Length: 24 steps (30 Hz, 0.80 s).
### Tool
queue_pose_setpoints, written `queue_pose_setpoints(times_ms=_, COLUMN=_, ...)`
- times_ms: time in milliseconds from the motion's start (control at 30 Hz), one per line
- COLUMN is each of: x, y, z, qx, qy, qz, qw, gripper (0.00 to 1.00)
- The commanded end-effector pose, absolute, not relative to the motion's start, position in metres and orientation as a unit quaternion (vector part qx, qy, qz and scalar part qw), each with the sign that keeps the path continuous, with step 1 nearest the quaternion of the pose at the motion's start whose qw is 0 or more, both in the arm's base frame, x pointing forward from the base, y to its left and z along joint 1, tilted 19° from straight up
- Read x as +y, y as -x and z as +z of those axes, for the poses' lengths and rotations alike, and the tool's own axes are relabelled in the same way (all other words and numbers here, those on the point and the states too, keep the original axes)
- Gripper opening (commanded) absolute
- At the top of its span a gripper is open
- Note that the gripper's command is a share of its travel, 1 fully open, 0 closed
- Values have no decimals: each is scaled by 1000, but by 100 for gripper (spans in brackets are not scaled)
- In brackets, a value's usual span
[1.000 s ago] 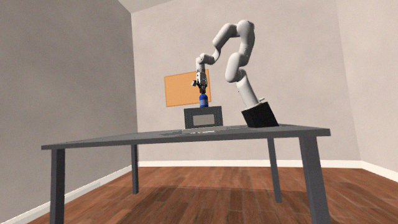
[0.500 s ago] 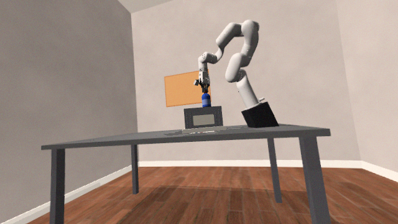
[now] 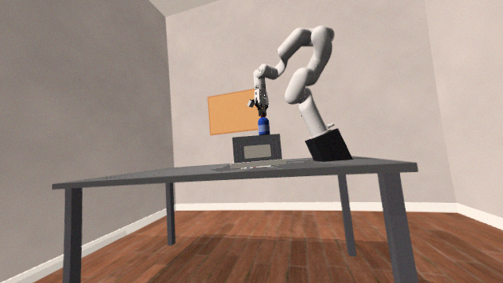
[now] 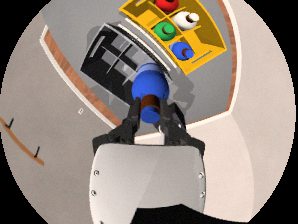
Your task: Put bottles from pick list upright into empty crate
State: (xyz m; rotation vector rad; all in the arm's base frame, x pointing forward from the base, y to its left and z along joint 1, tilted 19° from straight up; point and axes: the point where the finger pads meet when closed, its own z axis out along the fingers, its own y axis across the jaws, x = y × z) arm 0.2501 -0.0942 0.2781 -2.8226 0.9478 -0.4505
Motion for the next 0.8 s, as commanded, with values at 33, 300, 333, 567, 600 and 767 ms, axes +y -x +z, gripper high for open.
queue_pose_setpoints(times_ms=33, x=-90, y=-243, z=277, qx=314, qy=935, qz=-151, qw=65, gripper=0)
queue_pose_setpoints(times_ms=300, x=-81, y=-231, z=273, qx=314, qy=935, qz=-151, qw=65, gripper=0)
queue_pose_setpoints(times_ms=333, x=-80, y=-229, z=273, qx=314, qy=935, qz=-151, qw=65, gripper=0)
queue_pose_setpoints(times_ms=567, x=-79, y=-227, z=272, qx=314, qy=935, qz=-151, qw=65, gripper=0)
queue_pose_setpoints(times_ms=600, x=-79, y=-228, z=273, qx=314, qy=935, qz=-151, qw=65, gripper=0)
queue_pose_setpoints(times_ms=767, x=-80, y=-228, z=273, qx=314, qy=935, qz=-151, qw=65, gripper=0)
